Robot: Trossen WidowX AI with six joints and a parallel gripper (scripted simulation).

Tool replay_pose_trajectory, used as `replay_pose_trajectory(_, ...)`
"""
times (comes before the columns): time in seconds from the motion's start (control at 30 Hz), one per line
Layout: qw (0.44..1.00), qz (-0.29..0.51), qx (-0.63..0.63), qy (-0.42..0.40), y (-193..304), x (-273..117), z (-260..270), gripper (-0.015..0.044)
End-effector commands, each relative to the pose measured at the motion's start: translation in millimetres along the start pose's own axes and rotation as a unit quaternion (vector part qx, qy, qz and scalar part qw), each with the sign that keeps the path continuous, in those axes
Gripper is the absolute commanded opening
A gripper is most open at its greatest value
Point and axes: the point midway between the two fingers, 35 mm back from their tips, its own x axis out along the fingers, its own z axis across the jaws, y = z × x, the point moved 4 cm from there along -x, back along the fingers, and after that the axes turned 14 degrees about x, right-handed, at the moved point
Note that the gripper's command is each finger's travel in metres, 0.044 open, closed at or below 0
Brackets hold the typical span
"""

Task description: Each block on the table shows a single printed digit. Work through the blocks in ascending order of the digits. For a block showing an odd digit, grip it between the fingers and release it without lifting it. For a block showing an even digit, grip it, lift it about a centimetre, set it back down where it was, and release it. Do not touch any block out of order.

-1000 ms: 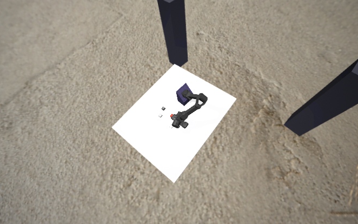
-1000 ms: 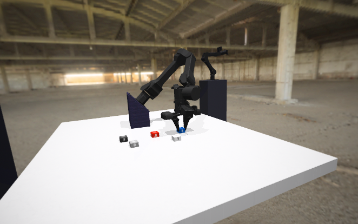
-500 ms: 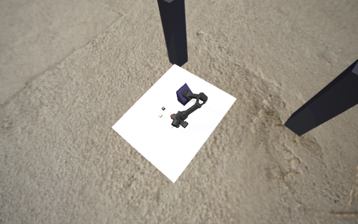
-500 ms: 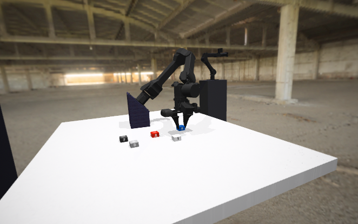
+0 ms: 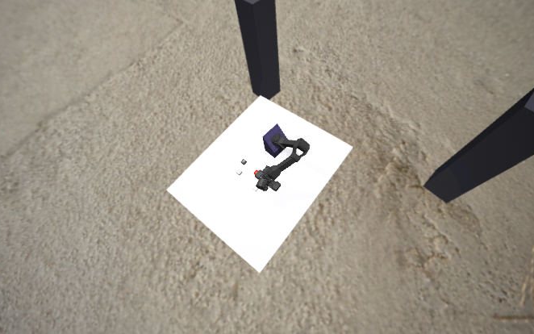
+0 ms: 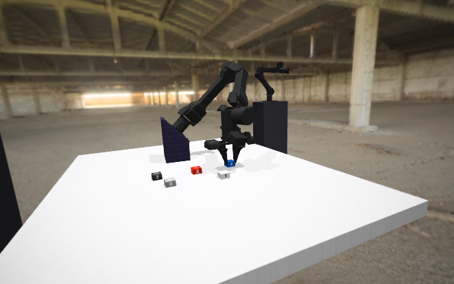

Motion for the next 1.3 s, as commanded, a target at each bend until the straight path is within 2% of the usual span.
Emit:
replay_pose_trajectory(0.0, 1.0, 0.003, 0.003, 0.001, 1, 7, -1, 0.012)
replay_pose_trajectory(0.4, 1.0, 0.003, 0.003, 0.001, 1, 9, -1, 0.012)
replay_pose_trajectory(0.77, 1.0, 0.003, 0.003, 0.001, 1, 9, -1, 0.04)
replay_pose_trajectory(0.9, 1.0, 0.003, 0.003, 0.001, 1, 7, -1, 0.04)
replay_pose_trajectory(1.03, 1.0, 0.002, 0.003, 0.002, 0, -25, -1, 0.04)
replay_pose_trajectory(1.2, 1.0, 0.002, 0.003, 0.001, 1, -29, 1, 0.04)
replay_pose_trajectory(1.27, 1.0, 0.002, 0.003, 0.002, 8, -51, 16, 0.04)
